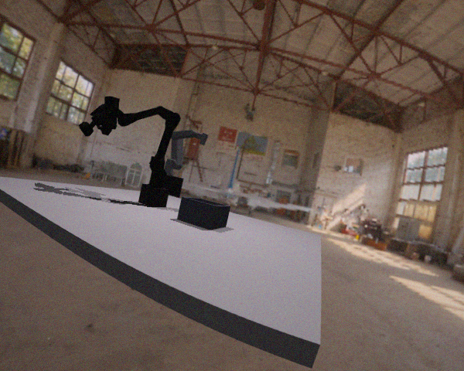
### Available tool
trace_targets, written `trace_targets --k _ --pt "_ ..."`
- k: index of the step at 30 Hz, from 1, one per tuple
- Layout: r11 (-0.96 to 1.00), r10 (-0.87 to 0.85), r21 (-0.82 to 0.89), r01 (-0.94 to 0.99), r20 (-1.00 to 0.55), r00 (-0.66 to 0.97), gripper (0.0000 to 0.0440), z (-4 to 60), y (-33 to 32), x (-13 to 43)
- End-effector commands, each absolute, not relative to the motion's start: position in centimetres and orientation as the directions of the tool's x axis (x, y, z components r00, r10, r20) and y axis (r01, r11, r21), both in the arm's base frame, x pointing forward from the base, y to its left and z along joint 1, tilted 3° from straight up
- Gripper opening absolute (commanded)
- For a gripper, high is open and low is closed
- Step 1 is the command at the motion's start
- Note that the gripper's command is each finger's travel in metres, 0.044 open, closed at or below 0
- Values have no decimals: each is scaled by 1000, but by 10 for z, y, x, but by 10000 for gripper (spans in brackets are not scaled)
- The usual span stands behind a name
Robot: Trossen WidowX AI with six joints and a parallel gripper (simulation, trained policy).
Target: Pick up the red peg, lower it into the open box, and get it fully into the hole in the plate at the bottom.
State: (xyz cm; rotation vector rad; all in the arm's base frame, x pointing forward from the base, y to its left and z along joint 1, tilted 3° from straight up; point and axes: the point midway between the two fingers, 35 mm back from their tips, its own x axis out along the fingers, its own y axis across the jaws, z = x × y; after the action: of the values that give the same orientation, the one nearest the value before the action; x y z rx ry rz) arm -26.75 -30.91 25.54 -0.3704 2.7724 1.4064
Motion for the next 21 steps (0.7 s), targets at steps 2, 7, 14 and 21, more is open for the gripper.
trace_targets --k 2,7,14,21 --pt "472 -319 838 -273 -127 -939 440 266 -334 -235" --pt "346 -438 883 -318 -148 -887 440 273 -358 -195" --pt "160 -588 928 -337 -185 -788 440 279 -382 -134" --pt "-22 -713 951 -308 -230 -662 440 282 -394 -71"
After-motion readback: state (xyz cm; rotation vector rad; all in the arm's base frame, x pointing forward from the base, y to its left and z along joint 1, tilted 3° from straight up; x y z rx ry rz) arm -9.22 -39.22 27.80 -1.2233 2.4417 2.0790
